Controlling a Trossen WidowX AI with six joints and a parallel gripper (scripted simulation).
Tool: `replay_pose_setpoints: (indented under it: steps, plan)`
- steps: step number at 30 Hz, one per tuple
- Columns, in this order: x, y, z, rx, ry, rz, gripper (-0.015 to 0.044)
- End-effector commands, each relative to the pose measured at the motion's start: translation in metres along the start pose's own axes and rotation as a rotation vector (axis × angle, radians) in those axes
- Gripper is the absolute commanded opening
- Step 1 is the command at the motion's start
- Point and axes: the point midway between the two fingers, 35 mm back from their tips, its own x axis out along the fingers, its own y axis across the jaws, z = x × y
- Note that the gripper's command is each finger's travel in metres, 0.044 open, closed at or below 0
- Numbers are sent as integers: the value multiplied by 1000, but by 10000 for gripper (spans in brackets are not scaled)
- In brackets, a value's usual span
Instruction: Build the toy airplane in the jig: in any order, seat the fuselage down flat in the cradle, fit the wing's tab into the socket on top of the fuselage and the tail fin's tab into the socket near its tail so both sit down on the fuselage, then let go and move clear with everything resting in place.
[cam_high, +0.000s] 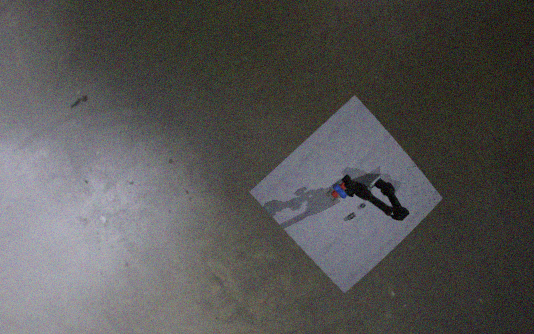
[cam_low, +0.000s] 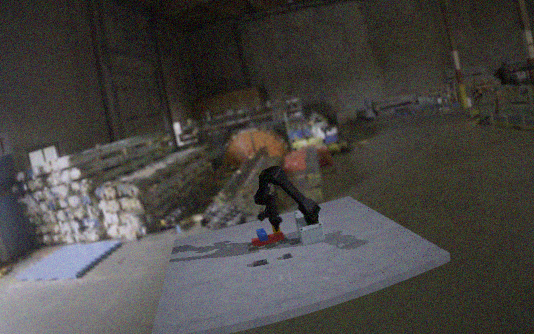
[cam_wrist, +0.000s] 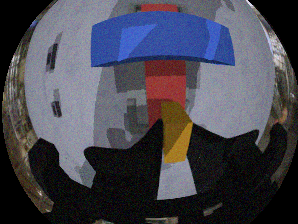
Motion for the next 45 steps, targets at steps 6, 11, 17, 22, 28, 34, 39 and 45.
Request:
replay_pose_setpoints:
  steps: [6,11,17,22,28,34,39,45]
  plan:
    - [3,0,-2,8,2,6,65]
    - [3,0,-2,8,2,6,65]
    - [1,-1,-1,2,1,2,51]
    - [1,-1,-1,2,1,2,0]
    - [1,-1,-1,2,1,2,79]
    - [1,-1,-1,2,1,2,236]
    - [1,-1,-1,2,1,2,260]
    - [-20,-3,1,1,1,-1,260]
